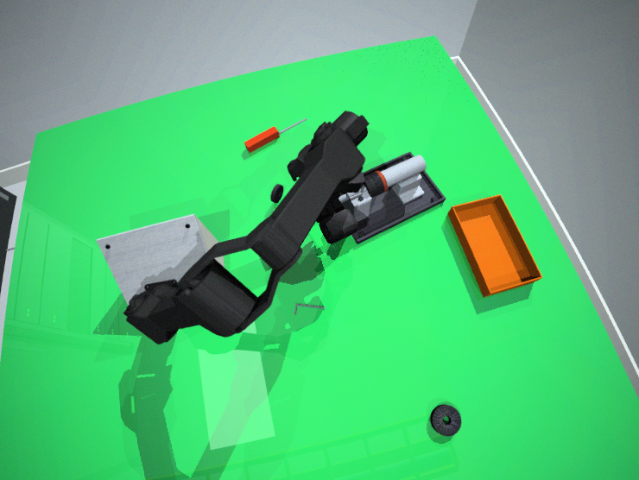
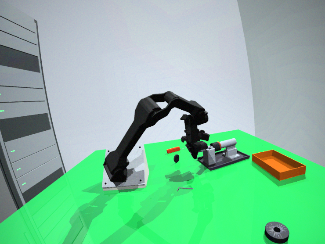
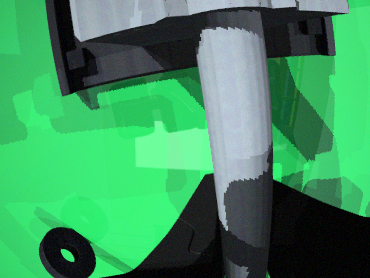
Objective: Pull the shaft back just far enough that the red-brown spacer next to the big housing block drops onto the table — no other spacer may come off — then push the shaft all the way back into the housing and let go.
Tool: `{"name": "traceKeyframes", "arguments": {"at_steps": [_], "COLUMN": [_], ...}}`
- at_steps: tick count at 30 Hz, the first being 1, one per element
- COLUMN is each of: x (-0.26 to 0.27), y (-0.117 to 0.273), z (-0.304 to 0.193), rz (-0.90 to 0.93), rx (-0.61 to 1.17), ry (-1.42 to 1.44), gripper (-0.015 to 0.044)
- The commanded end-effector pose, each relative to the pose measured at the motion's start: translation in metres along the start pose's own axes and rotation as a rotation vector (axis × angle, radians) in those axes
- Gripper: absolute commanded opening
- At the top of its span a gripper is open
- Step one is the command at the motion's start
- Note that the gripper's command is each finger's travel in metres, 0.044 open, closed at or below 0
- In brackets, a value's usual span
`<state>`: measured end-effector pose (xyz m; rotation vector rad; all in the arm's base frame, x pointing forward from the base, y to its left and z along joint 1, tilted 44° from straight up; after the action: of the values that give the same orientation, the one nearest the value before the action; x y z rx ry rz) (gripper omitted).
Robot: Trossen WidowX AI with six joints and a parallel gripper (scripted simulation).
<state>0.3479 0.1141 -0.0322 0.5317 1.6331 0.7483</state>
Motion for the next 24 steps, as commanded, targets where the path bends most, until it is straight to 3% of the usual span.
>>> {"name": "traceKeyframes", "arguments": {"at_steps": [1,24], "x": [0.0003,0.0002], "y": [0.0002,0.0002], "z": [-0.0012,-0.0038], "rz": [0.002,0.002], "rx": [0.001,0.001], "ry": [-0.003,-0.003], "gripper": [0.0000,0.0000]}}
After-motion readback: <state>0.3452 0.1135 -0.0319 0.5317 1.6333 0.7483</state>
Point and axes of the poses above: the point midway between the two fingers, 35 mm back from their tips, its own y axis back along the fingers, its own x axis across the jaws, z = x × y, the point moved 1 cm from there along y, back along the fingers, and after that the axes turned 3 degrees about -y, right-handed, at the moved point
